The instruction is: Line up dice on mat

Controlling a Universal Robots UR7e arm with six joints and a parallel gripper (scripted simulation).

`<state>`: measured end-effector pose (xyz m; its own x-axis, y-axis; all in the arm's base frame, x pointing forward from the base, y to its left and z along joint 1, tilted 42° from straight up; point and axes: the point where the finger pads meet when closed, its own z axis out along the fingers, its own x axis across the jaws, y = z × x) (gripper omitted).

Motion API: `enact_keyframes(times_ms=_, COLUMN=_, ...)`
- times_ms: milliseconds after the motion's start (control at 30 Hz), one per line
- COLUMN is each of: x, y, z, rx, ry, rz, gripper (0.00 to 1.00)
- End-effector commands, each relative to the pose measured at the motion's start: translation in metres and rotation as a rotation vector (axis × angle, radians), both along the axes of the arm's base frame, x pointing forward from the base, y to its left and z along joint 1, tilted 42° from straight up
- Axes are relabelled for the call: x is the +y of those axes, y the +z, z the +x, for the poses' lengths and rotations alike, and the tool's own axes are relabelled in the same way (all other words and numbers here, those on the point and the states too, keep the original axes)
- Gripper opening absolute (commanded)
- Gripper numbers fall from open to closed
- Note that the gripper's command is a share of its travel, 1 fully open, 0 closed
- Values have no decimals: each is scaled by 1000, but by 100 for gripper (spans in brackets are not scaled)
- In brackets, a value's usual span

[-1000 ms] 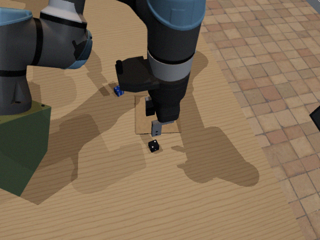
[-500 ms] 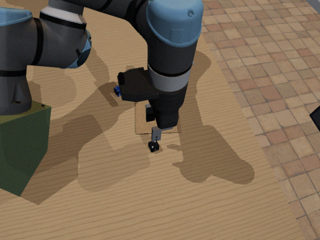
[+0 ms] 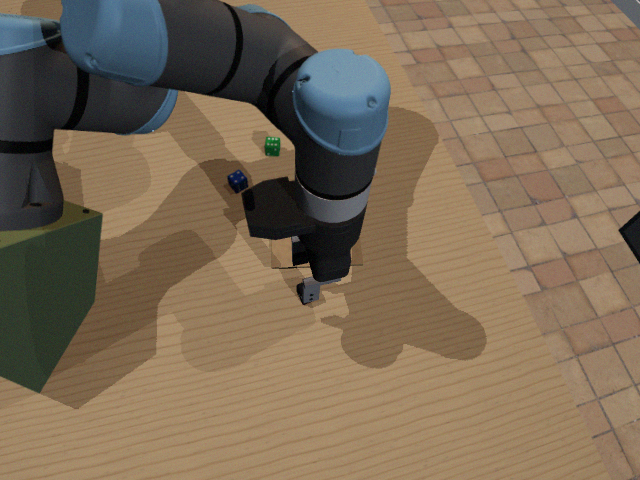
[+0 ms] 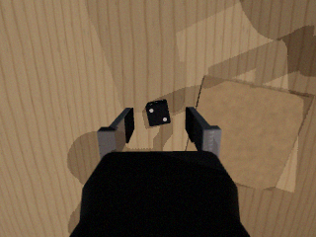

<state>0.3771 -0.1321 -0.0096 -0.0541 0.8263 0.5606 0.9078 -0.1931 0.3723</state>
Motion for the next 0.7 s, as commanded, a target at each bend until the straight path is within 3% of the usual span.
enact_keyframes(times_ms=0, x=5, y=-8, z=5, rx=-1, ry=0, rz=-1, gripper=100)
enact_keyframes(times_ms=667, x=7, y=-10, z=6, rx=-1, ry=0, rz=-1, gripper=100)
